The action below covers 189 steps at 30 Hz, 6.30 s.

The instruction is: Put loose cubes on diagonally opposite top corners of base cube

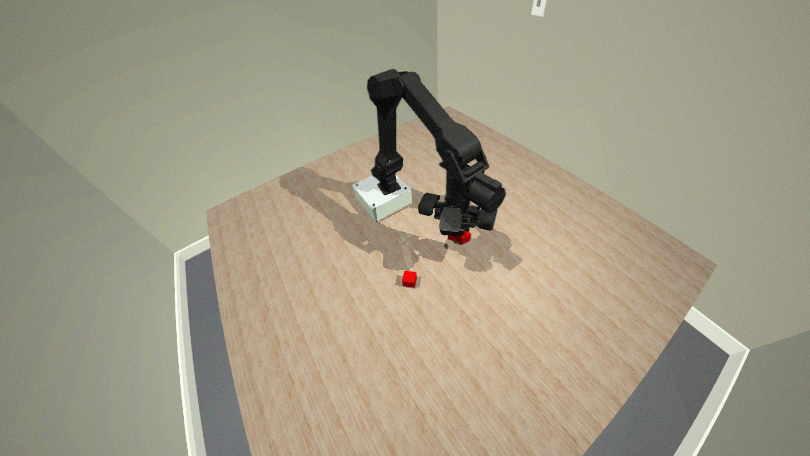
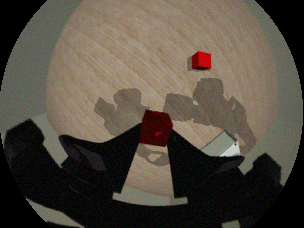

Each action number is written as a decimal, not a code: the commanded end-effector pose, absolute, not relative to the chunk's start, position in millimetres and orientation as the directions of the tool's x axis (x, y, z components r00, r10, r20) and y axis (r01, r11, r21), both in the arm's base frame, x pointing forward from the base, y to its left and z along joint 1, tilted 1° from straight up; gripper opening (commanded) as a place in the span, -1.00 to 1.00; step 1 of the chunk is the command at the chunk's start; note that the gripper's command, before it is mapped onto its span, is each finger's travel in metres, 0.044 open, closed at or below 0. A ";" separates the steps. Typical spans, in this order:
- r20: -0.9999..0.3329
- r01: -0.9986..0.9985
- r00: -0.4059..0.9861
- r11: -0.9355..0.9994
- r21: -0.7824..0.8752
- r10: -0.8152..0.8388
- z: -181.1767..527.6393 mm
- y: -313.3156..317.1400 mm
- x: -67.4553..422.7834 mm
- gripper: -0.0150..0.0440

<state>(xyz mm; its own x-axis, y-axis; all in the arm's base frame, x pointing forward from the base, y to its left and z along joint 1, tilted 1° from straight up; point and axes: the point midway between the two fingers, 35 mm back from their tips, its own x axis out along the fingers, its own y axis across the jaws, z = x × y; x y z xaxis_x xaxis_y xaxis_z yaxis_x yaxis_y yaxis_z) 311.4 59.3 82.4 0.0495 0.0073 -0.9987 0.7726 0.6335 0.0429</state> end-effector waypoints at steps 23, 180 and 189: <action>-1.000 0.712 0.029 0.702 0.021 0.000 56.8 102.2 296.5 -0.14; -0.999 0.638 0.031 0.770 0.008 -0.015 -4.0 -100.1 331.8 -0.14; -0.999 0.638 0.031 0.770 0.008 -0.015 15.6 -100.7 334.3 -0.14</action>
